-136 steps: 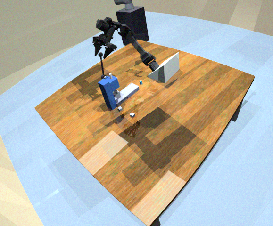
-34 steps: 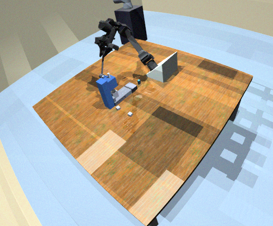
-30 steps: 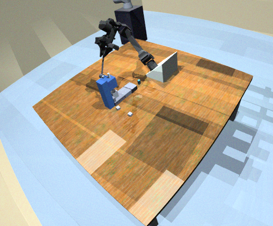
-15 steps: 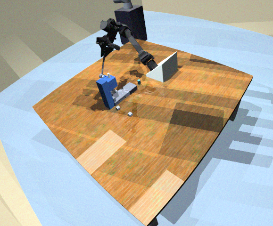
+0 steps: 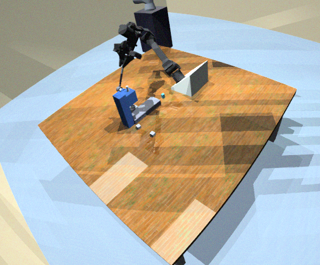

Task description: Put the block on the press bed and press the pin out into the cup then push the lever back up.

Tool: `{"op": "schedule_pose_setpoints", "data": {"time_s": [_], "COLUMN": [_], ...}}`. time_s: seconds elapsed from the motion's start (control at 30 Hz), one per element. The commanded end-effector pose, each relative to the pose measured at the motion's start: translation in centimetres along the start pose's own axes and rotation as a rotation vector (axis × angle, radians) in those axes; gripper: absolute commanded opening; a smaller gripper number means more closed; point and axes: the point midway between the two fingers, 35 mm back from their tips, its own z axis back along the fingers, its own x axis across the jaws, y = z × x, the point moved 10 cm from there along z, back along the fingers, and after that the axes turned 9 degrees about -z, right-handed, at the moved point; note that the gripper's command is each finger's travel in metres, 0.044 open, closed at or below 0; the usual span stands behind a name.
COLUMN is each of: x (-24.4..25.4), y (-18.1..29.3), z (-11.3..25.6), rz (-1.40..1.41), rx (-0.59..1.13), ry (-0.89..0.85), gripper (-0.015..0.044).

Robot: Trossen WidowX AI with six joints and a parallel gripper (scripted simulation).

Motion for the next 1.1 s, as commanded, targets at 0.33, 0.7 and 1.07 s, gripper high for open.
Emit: {"op": "schedule_pose_setpoints", "data": {"time_s": [0.33, 0.7, 1.07], "x": [-0.2, -0.2, -0.3], "y": [1.0, 1.5, 2.1], "z": [0.2, 0.3, 0.4], "rz": [0.007, 0.008, 0.008], "rx": [0.006, 0.006, 0.006], "ry": [0.001, 0.001, 0.001], "gripper": [0.0000, 0.0000, 0.0000]}}
